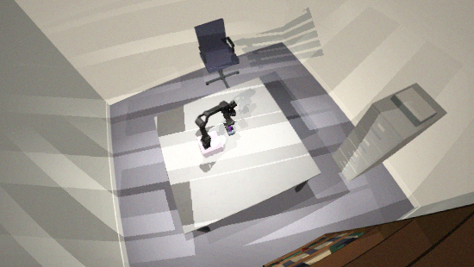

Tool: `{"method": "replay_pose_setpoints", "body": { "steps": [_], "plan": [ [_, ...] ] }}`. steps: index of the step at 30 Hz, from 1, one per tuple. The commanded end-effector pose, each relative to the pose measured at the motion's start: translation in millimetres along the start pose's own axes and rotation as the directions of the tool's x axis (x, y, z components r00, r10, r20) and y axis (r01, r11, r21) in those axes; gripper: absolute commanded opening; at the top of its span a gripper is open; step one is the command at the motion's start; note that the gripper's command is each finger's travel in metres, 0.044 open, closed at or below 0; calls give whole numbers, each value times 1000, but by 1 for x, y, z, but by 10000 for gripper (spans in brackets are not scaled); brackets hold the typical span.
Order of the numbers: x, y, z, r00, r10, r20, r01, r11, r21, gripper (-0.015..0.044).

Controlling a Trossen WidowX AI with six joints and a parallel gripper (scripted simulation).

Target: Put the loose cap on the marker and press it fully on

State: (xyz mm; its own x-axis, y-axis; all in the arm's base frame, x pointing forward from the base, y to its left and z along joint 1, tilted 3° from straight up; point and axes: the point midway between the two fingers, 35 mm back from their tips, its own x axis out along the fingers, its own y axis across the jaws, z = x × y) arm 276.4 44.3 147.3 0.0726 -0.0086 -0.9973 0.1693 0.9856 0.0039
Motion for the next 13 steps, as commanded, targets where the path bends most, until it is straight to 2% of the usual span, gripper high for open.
{"method": "replay_pose_setpoints", "body": {
  "steps": [1, 10, 13],
  "plan": [
    [-2, 0, 1, 1000, 1, 4, -1, 1000, 5, 210],
    [-2, 0, 1, 1000, 1, 4, -1, 1000, 5, 440],
    [-2, 0, 1, 1000, 1, 4, -1, 1000, 5, 440]
  ]
}}
